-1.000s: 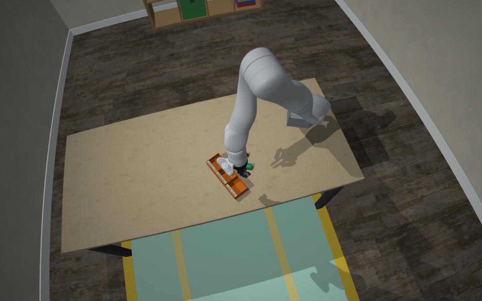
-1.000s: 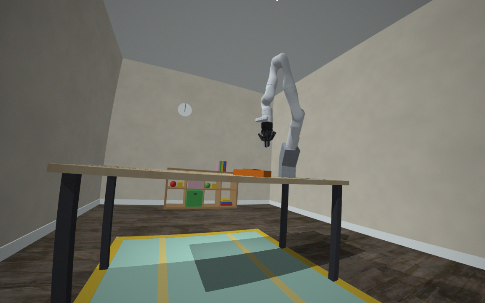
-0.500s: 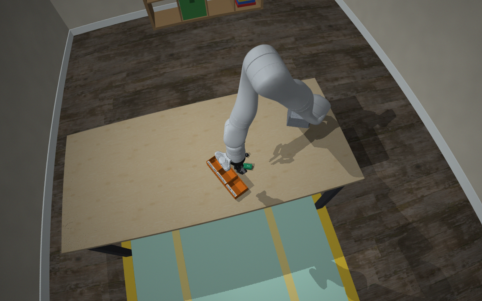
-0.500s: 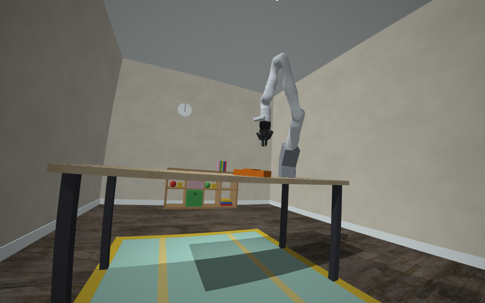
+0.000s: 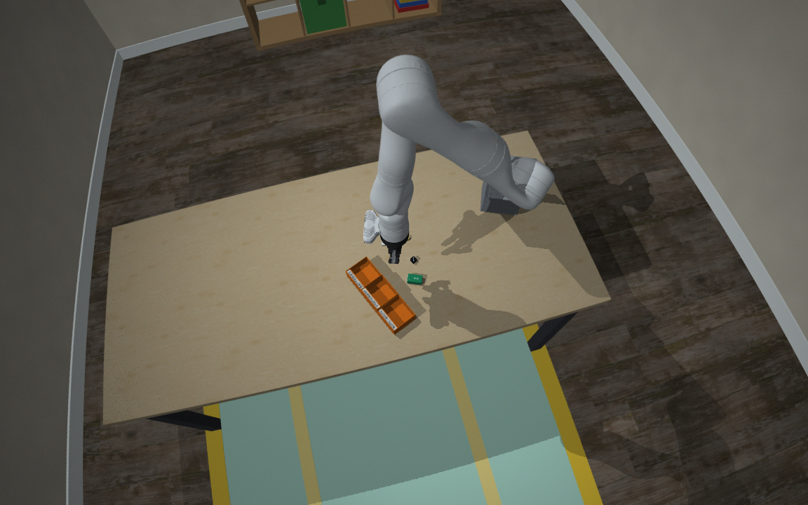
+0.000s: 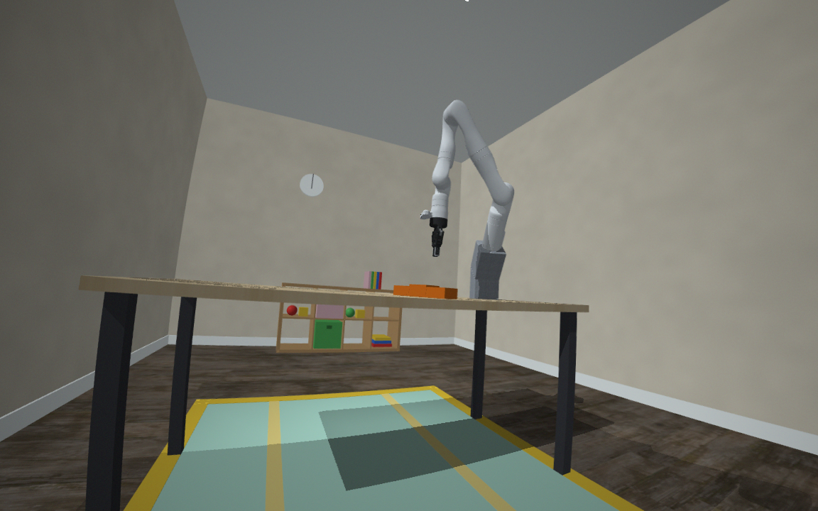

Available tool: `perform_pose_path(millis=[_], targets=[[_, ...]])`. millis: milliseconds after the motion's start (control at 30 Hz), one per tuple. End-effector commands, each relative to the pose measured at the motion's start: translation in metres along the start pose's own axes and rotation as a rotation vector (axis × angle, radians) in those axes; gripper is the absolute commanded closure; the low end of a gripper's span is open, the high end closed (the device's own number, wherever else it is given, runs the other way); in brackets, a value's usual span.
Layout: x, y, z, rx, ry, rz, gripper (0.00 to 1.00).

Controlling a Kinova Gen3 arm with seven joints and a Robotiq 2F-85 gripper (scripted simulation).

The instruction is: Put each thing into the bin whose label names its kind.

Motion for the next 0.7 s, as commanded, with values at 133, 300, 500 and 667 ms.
perform_pose_path(millis=[133, 300, 500, 667], targets=[[-0.022, 0.011, 0.039, -0.242, -0.028, -0.019, 0.71], [-0.037, 0.017, 0.077, -0.492, -0.026, -0.022, 0.71], [-0.054, 0.024, 0.124, -0.792, -0.023, -0.026, 0.71], [-0.063, 0.027, 0.147, -0.860, -0.022, -0.027, 0.71]])
Point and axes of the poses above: the point where the finger pads meet when closed, its own x axis back along the fingers, its own z axis across the jaws, y = z × x, the point moved 7 cm from there along x, back along the fingers, and after that the axes turned 14 degrees about x, right-handed, at the moved point
